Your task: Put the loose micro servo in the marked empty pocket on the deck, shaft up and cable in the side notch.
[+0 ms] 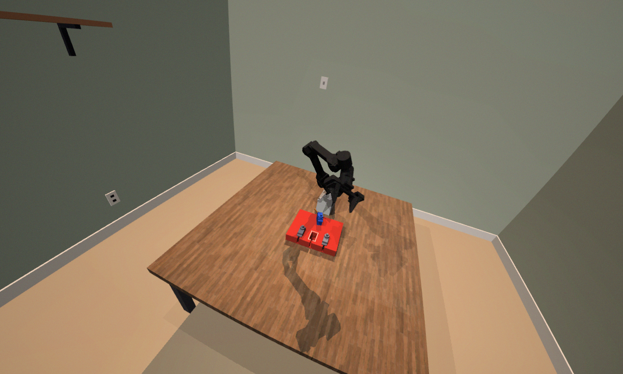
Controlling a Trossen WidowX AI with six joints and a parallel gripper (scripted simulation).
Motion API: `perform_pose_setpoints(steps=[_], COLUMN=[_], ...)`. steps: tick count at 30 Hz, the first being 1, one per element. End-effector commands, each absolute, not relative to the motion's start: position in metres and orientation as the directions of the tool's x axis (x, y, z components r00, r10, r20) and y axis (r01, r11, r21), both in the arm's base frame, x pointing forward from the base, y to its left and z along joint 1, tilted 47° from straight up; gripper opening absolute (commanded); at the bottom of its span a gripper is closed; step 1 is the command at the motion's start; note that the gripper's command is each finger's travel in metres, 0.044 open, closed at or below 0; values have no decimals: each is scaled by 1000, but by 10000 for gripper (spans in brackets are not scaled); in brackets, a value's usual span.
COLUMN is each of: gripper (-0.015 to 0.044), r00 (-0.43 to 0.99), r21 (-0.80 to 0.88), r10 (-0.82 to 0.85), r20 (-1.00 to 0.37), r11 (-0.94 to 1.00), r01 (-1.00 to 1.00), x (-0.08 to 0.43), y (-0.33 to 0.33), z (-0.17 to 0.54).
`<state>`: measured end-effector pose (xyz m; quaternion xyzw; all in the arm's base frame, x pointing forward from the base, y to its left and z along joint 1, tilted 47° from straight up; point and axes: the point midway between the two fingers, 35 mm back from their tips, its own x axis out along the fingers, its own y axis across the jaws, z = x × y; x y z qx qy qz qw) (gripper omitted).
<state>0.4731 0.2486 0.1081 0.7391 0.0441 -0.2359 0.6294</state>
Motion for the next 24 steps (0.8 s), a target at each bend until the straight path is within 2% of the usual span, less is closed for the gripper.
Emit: perform_pose_setpoints(steps=[1, 12, 24], gripper=[440, 440, 440], r00=[861, 782, 675], r21=[897, 765, 484], r10=[-251, -312, -385], r20=[-442, -539, -630], r11=[-96, 208, 484], r01=[432, 610, 729], x=[467, 443, 411], y=[235, 200, 162], z=[98, 71, 44])
